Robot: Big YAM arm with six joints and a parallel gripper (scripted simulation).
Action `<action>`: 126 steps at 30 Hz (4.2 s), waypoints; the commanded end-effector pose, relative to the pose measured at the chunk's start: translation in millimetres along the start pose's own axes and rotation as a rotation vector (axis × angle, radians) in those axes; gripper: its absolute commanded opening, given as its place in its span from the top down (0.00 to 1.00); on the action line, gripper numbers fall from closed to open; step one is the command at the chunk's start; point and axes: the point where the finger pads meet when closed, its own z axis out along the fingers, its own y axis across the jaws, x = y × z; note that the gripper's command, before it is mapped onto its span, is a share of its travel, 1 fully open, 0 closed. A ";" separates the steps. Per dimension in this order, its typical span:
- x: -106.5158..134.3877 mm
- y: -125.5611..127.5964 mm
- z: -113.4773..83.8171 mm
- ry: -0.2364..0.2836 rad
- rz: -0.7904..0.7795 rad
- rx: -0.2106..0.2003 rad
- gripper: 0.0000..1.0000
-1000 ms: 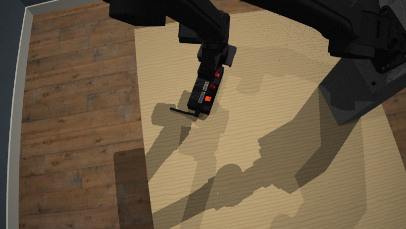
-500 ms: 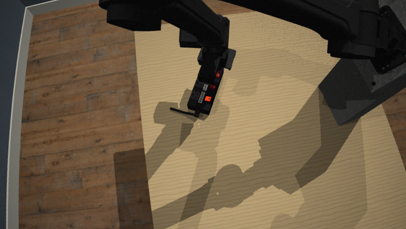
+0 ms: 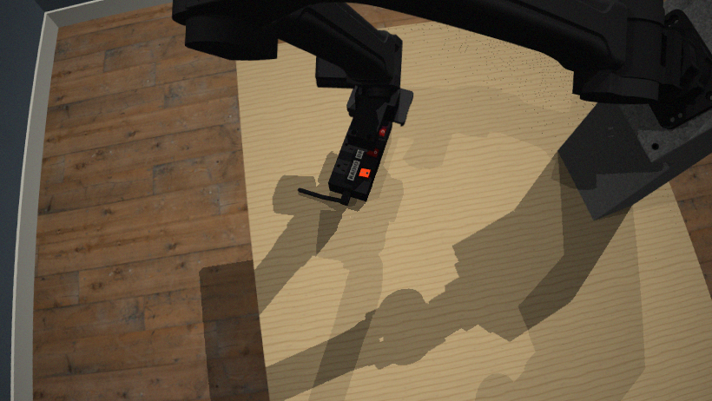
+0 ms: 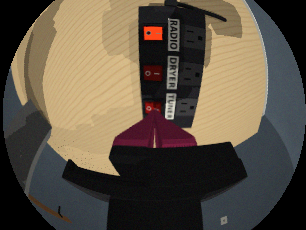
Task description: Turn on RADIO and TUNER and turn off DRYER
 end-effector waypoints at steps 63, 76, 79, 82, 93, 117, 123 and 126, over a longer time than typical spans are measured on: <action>6.7 -6.9 3.5 0.002 -0.002 0.002 1.00; 6.9 -7.0 3.5 0.003 -0.001 0.002 1.00; 6.9 -7.0 3.5 0.003 -0.001 0.002 1.00; 6.9 -7.0 3.5 0.003 -0.001 0.002 1.00; 6.9 -7.0 3.5 0.003 -0.001 0.002 1.00; 11.9 -0.1 1.3 0.005 0.001 0.010 1.00; 11.9 -0.1 1.3 0.005 0.001 0.010 1.00; 11.9 -0.1 1.3 0.005 0.001 0.010 1.00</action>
